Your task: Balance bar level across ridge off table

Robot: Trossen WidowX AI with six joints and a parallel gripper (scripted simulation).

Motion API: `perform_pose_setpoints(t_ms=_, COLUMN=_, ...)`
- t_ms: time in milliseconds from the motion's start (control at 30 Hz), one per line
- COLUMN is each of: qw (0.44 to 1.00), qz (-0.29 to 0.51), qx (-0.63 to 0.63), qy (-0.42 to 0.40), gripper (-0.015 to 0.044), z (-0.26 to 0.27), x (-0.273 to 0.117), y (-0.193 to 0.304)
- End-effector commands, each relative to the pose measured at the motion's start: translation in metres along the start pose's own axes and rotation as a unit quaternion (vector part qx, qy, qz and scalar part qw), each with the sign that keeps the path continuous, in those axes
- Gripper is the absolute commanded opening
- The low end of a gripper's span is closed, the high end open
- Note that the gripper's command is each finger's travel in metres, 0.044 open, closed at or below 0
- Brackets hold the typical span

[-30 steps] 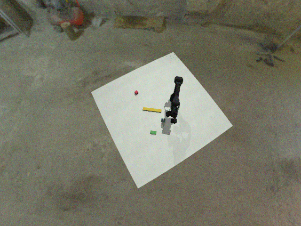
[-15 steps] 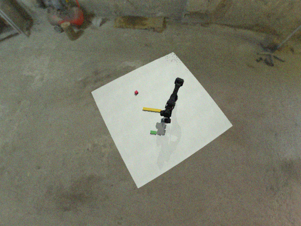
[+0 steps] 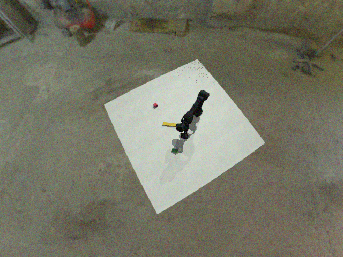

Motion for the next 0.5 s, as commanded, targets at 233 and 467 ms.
perform_pose_setpoints(t_ms=233, qw=0.998, qz=-0.037, qx=-0.007, qy=0.045, gripper=0.0315, z=-0.004, x=-0.003, y=-0.054)
perform_pose_setpoints(t_ms=467, qw=0.996, qz=-0.052, qx=-0.011, qy=0.075, gripper=0.0315, z=-0.012, x=-0.008, y=-0.089)
Point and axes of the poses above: the point midway between the two fingers, 35 mm back from their tips, its own x axis out along the fingers, its own z axis across the jaws, y = z × x, the point moved 1 cm from there along -x, back along the fingers, and after that the axes turned 15 degrees about x, right-handed, at the moved point
